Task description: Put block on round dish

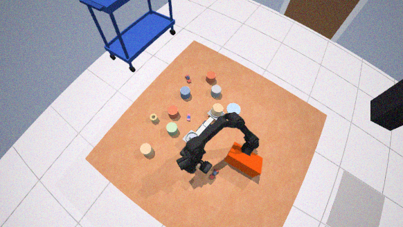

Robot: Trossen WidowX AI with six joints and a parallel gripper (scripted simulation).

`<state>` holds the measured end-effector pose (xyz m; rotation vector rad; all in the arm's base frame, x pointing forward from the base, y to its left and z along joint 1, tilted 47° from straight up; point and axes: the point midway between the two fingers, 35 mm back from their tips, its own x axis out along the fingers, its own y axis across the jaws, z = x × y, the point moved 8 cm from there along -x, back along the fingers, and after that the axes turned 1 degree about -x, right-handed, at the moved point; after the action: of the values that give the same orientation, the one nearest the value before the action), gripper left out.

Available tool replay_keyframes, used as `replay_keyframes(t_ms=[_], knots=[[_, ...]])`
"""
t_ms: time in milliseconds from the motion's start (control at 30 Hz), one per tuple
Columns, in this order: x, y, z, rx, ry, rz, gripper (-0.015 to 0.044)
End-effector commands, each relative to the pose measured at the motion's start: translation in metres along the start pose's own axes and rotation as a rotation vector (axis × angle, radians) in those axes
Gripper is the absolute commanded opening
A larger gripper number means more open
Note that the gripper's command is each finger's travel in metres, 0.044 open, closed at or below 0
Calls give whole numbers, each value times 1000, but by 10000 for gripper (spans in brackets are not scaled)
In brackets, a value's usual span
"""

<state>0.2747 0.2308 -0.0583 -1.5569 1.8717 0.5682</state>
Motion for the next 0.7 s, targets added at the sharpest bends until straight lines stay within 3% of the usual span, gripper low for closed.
replay_keyframes(t_ms=[0, 267, 667], knots=[[8, 3, 1, 6, 0, 5, 0], [40, 3, 1, 7, 1, 4, 0], [47, 3, 1, 7, 1, 4, 0]])
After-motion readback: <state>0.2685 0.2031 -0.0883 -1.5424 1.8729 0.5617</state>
